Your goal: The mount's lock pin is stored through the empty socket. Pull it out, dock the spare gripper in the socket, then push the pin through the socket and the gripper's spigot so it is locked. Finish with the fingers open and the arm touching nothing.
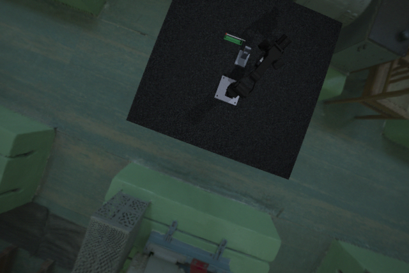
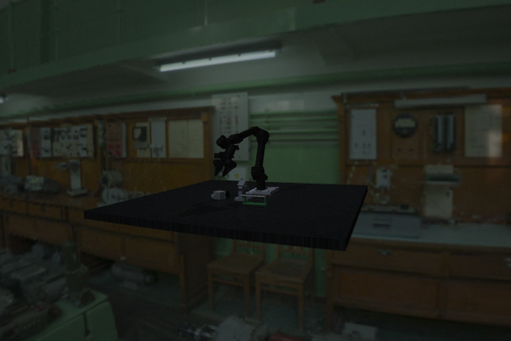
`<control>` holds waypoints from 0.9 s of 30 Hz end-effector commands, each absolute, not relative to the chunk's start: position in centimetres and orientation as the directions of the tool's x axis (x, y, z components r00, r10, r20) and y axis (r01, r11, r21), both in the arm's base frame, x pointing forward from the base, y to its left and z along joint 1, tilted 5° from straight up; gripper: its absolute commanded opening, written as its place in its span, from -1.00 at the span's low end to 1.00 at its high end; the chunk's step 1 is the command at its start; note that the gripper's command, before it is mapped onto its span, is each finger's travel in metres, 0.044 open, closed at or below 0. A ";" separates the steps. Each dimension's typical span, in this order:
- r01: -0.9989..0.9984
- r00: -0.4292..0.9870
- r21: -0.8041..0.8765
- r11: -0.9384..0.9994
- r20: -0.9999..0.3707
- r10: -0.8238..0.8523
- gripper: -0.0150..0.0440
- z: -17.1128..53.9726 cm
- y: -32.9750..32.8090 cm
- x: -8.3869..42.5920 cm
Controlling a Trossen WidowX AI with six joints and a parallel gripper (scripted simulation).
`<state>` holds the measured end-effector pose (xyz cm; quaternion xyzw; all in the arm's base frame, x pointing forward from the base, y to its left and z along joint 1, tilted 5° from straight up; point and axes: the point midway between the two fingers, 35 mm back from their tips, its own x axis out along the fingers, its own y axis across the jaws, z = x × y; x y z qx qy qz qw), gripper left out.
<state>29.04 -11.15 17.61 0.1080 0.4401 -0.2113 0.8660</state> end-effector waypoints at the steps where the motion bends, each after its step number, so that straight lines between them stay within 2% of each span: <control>1: 0.448 0.521 -0.014 0.894 -0.808 -0.274 1.00 17.4 -11.2 29.3; 15: 0.331 0.525 -0.056 0.942 -0.818 -0.233 1.00 10.8 -11.9 29.3; 27: 0.330 0.525 -0.056 0.942 -0.819 -0.233 1.00 9.3 -12.1 29.6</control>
